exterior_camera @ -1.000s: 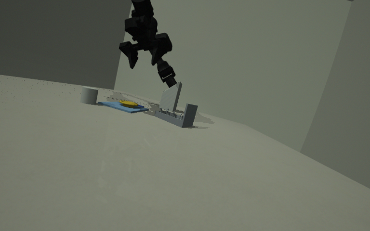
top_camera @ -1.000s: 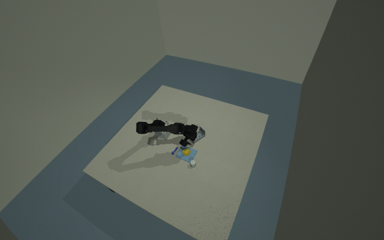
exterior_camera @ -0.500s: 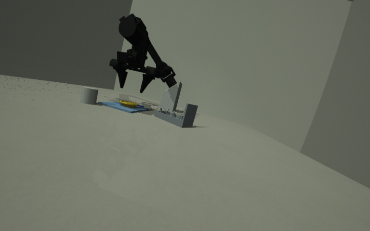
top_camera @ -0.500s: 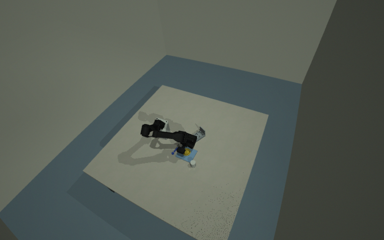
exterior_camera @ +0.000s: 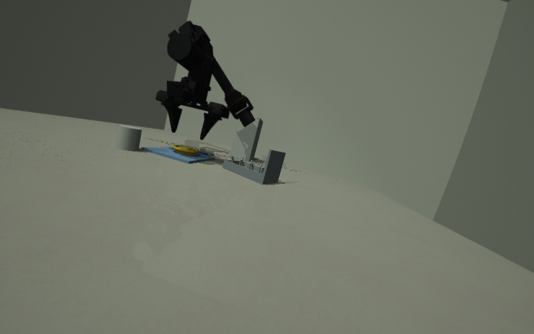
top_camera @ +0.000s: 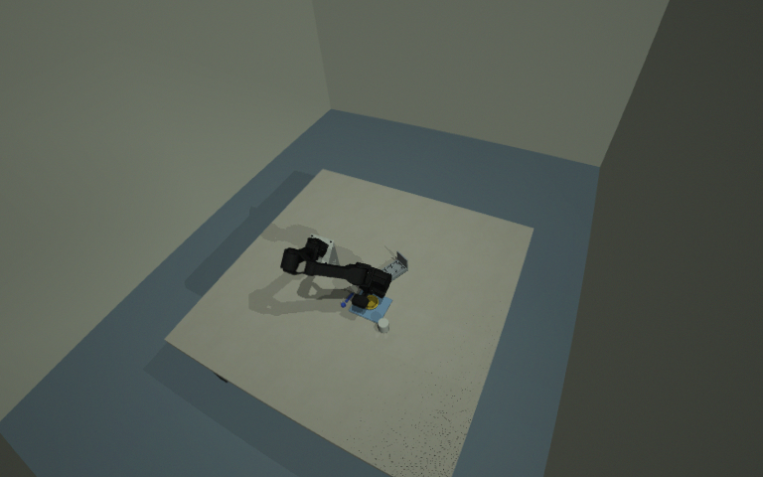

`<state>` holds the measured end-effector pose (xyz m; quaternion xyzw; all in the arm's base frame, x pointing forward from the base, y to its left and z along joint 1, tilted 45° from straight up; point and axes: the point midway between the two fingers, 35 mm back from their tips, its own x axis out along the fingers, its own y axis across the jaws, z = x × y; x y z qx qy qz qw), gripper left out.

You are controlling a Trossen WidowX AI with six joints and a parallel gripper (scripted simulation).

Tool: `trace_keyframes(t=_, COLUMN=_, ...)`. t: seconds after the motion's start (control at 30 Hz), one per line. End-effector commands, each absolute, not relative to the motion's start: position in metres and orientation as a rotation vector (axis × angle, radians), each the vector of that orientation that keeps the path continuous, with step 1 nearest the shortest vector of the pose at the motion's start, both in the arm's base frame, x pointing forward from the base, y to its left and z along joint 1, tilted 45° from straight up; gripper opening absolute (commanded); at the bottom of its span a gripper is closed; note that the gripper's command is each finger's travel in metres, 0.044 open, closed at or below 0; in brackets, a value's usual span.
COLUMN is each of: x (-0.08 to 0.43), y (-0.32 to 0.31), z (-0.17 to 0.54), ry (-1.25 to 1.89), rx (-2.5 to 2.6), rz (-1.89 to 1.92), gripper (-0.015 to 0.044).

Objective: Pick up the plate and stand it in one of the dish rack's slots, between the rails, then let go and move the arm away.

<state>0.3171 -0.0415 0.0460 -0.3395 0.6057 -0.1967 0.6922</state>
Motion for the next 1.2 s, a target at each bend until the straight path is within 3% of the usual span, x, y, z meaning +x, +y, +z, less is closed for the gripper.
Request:
trace_keyframes(t=0.0, x=0.317, y=-0.047, z=0.039, ry=1.363, rx=-0.769, rz=-0.441, gripper=0.04)
trace_keyframes(t=1.17, x=0.322, y=-0.073, z=0.011, ry=1.363, rx=-0.772, rz=-0.443, gripper=0.039)
